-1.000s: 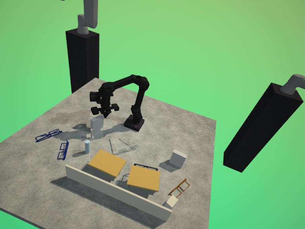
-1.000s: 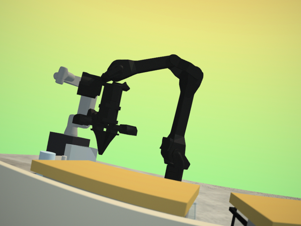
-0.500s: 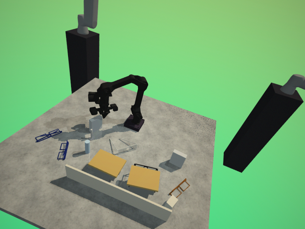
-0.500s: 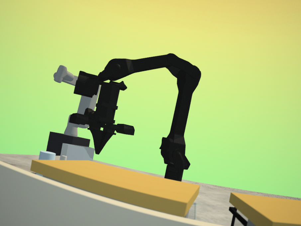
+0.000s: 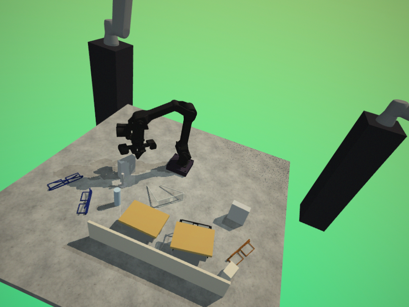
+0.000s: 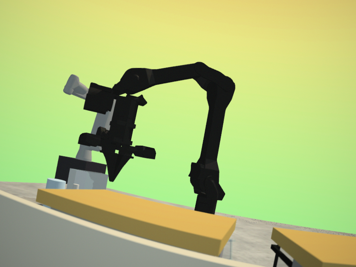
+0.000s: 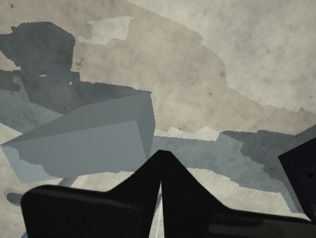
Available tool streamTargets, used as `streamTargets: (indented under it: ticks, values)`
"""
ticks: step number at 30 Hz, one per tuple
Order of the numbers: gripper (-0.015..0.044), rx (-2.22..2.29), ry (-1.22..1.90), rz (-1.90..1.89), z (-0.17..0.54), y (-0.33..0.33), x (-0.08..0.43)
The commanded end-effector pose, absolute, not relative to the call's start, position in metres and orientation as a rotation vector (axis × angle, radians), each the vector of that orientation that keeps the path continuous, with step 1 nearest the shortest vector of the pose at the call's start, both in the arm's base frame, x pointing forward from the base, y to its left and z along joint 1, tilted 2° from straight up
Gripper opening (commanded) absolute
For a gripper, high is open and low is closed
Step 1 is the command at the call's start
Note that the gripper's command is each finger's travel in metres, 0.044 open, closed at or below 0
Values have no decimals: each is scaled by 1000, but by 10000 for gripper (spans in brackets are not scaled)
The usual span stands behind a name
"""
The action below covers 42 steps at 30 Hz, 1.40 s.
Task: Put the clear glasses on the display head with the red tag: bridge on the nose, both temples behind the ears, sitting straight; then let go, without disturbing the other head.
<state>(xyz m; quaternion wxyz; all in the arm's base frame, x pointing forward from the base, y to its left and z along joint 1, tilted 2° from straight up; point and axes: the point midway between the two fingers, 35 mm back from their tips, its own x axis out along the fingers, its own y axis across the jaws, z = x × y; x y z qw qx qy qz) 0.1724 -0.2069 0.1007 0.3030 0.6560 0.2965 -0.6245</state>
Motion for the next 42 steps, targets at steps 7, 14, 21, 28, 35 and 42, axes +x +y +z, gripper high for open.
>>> streamTargets:
  ticks: [7, 14, 21, 28, 35, 42]
  values:
    - [0, 1739, 782, -1655, 97, -213, 181]
    - [0, 1739, 782, -1655, 97, -215, 182]
    - [0, 1739, 782, -1655, 97, -215, 182]
    - [0, 1739, 782, -1655, 97, -215, 182]
    - [0, 1739, 782, -1655, 97, -215, 182]
    - [0, 1739, 782, -1655, 97, -215, 182]
